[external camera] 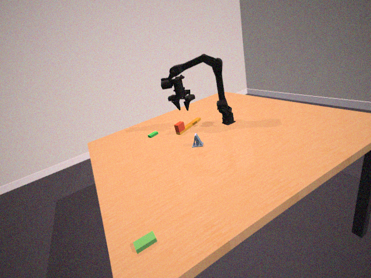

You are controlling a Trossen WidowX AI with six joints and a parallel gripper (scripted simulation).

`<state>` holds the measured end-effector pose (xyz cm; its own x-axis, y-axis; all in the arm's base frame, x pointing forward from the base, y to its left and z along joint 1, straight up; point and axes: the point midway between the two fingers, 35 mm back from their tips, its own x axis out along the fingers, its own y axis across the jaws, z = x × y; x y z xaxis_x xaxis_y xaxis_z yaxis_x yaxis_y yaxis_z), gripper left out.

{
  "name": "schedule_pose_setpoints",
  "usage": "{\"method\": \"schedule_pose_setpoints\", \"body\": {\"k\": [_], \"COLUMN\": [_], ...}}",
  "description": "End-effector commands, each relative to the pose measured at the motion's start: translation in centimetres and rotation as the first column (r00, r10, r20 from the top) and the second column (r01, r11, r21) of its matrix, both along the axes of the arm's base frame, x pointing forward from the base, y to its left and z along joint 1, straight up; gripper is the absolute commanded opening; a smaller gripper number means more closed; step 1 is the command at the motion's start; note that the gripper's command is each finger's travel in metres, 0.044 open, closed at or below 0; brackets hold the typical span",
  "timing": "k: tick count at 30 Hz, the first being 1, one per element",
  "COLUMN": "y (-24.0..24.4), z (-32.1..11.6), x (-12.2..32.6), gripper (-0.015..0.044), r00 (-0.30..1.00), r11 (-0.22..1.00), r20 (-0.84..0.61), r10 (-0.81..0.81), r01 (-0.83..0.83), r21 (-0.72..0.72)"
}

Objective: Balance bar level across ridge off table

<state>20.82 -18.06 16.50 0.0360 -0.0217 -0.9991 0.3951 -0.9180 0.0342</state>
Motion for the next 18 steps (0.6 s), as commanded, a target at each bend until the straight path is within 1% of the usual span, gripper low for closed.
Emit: {"method": "schedule_pose_setpoints", "body": {"k": [1,11,18], "y": [-0.1,-0.1,0.0], "z": [-1.8,-8.8,-9.4], "x": [-0.1,-0.1,-0.2], "gripper": [0.0315,0.0315,0.0315], "r00": [1.0,1.0,1.0], "r11": [1.0,1.0,1.0], "r20": [-0.016,-0.017,-0.017], "r10": [-0.005,-0.005,-0.005], "r01": [0.005,0.005,0.005], "r21": [0.005,0.005,0.005]}}
